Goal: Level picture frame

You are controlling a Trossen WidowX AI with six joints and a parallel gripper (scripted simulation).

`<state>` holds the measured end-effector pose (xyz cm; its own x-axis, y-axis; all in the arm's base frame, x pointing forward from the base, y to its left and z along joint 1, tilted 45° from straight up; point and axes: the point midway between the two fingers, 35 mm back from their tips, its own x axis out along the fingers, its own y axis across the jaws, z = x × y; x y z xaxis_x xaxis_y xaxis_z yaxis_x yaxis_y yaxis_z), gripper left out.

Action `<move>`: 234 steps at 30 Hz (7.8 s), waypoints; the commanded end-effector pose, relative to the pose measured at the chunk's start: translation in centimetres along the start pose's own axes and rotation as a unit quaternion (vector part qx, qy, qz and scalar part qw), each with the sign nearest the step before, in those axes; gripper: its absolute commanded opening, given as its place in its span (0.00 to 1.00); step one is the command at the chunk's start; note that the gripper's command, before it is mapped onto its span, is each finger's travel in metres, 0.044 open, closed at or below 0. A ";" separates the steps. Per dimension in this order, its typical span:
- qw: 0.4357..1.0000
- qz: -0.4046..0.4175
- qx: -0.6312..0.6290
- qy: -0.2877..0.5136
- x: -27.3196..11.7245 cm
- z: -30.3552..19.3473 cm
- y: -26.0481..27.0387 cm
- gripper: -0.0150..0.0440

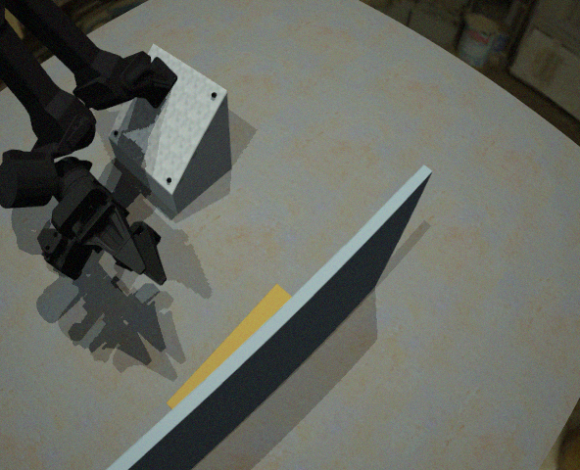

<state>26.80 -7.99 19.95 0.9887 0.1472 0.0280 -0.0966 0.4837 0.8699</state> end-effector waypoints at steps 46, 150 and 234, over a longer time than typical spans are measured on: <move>1.000 0.003 -0.002 -0.003 9.6 0.2 0.1 0.69; 1.000 0.004 -0.001 -0.003 12.1 0.1 0.8 0.25; 1.000 0.004 -0.001 -0.003 12.1 -0.6 0.9 0.25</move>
<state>38.62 -5.55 20.69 0.9904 0.1343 0.0336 -0.0950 0.4820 0.8710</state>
